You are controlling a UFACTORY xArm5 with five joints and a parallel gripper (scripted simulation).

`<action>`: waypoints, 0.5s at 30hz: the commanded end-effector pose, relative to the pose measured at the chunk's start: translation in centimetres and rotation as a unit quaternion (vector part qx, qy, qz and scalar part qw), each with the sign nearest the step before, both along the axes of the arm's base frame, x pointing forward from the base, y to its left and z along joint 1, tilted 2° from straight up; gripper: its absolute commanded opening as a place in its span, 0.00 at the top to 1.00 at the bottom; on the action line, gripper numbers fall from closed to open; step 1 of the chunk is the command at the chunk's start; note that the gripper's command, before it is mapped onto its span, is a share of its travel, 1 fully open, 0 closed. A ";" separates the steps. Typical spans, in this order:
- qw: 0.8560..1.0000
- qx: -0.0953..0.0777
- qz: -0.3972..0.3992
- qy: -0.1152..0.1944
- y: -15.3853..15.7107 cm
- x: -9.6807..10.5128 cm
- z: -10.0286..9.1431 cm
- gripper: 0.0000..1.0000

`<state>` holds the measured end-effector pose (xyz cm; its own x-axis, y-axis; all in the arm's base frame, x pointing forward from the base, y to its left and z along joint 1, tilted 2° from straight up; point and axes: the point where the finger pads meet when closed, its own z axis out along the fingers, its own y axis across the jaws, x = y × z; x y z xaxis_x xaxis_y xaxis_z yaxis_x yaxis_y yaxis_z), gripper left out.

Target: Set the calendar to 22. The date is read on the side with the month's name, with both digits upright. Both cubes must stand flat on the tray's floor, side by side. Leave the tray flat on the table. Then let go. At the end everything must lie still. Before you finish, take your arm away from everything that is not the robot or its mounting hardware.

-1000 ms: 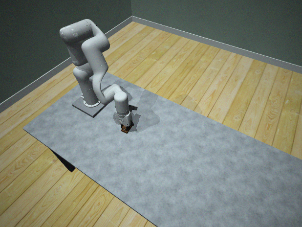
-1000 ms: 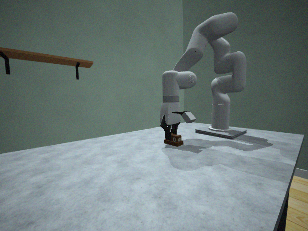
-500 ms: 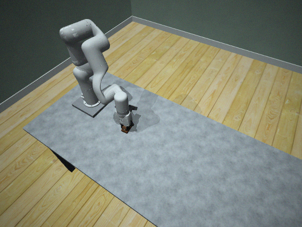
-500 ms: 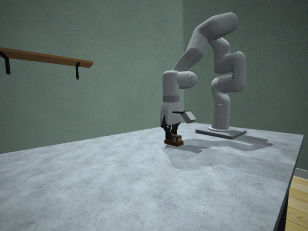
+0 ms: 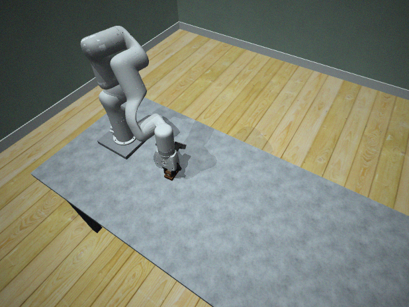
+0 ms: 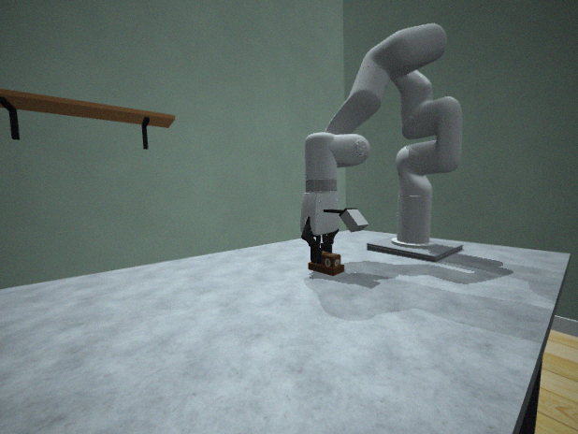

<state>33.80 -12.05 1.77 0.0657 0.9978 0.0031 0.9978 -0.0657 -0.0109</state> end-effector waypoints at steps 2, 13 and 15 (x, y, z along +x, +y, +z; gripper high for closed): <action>1.000 -0.001 0.000 -0.001 0.0 0.1 0.1 0.71; 1.000 -0.001 0.000 -0.001 0.0 0.1 0.1 0.59; 1.000 -0.001 0.000 -0.001 0.0 0.1 0.1 0.59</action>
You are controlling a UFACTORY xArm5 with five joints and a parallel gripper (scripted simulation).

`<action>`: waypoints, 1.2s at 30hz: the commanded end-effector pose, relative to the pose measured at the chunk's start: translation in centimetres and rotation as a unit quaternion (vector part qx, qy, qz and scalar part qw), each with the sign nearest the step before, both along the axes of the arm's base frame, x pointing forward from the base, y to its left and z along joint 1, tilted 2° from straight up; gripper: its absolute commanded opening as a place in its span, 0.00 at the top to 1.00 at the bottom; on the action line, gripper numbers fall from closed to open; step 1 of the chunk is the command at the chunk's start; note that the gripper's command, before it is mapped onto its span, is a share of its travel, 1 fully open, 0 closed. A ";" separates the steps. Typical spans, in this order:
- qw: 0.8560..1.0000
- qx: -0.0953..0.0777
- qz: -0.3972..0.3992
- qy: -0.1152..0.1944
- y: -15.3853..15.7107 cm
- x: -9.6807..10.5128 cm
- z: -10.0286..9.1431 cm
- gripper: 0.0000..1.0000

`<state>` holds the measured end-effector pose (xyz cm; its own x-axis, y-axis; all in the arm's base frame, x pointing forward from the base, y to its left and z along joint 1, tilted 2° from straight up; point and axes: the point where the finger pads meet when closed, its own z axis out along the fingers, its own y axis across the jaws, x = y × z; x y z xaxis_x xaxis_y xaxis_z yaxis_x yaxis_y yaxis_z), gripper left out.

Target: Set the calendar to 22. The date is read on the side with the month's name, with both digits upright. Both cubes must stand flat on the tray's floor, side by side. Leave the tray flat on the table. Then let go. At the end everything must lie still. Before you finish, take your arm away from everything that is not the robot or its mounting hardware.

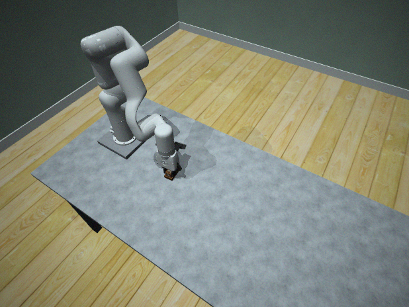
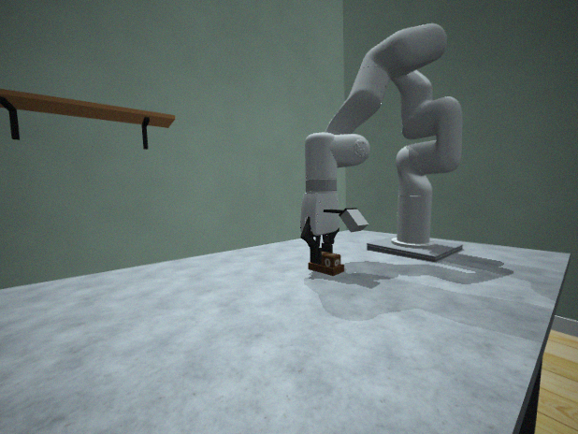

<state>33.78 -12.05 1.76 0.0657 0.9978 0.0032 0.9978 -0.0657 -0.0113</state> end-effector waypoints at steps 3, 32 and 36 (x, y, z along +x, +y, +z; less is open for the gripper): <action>1.000 -0.001 0.000 -0.002 0.0 0.1 0.1 0.55; 1.000 -0.001 0.000 -0.002 -0.3 0.1 5.1 0.51; 1.000 -0.001 0.000 -0.002 -0.3 0.1 7.1 0.51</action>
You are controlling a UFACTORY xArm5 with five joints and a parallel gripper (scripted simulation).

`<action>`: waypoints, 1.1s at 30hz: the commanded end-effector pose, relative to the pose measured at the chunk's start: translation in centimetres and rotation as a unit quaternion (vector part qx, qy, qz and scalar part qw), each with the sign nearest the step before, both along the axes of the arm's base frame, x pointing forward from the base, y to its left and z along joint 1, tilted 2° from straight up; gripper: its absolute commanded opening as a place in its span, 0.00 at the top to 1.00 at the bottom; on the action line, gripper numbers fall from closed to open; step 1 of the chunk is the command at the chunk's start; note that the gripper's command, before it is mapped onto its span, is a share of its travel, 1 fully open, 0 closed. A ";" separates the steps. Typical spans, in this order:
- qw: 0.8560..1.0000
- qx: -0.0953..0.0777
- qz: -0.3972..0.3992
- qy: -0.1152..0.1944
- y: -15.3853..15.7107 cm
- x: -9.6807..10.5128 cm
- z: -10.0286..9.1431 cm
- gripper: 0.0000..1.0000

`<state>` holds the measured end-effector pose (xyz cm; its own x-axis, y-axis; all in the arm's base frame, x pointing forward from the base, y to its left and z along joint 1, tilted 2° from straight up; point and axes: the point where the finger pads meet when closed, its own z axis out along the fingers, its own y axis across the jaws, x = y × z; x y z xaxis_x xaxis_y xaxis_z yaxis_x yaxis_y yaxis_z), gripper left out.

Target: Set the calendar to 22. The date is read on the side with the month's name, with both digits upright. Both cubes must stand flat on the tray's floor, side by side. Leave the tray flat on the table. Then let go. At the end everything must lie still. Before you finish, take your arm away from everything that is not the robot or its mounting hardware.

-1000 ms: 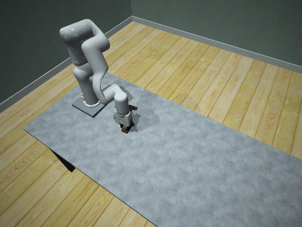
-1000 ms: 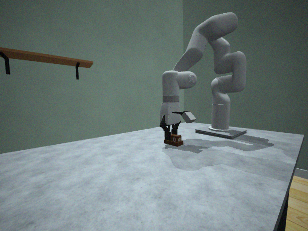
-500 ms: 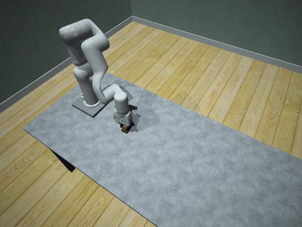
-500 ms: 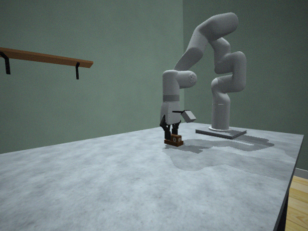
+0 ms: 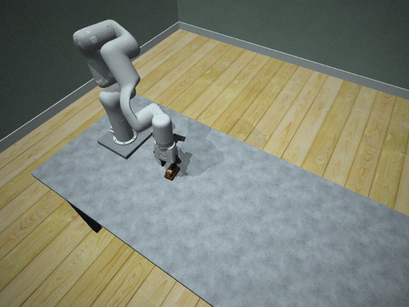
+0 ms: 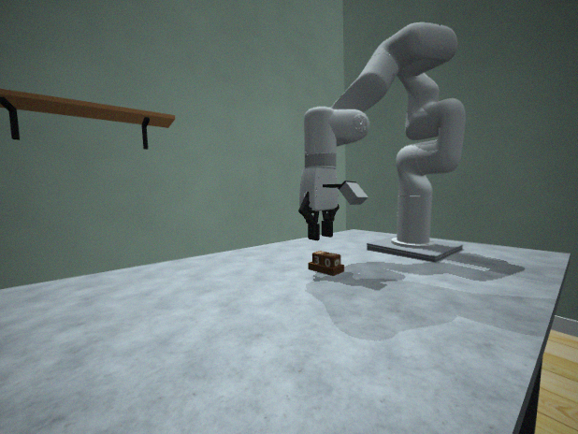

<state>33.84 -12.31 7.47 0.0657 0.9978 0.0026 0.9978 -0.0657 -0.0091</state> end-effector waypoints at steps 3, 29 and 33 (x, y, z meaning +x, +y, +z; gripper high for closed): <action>1.000 0.000 0.000 -0.001 -0.1 0.0 1.8 0.51; 1.000 0.000 0.000 -0.001 -0.1 0.0 3.3 0.00; 1.000 0.000 0.000 -0.001 -0.1 0.0 3.3 0.00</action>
<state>33.75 -12.38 10.65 0.0657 0.9978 0.0033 0.9978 -0.0657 -0.0113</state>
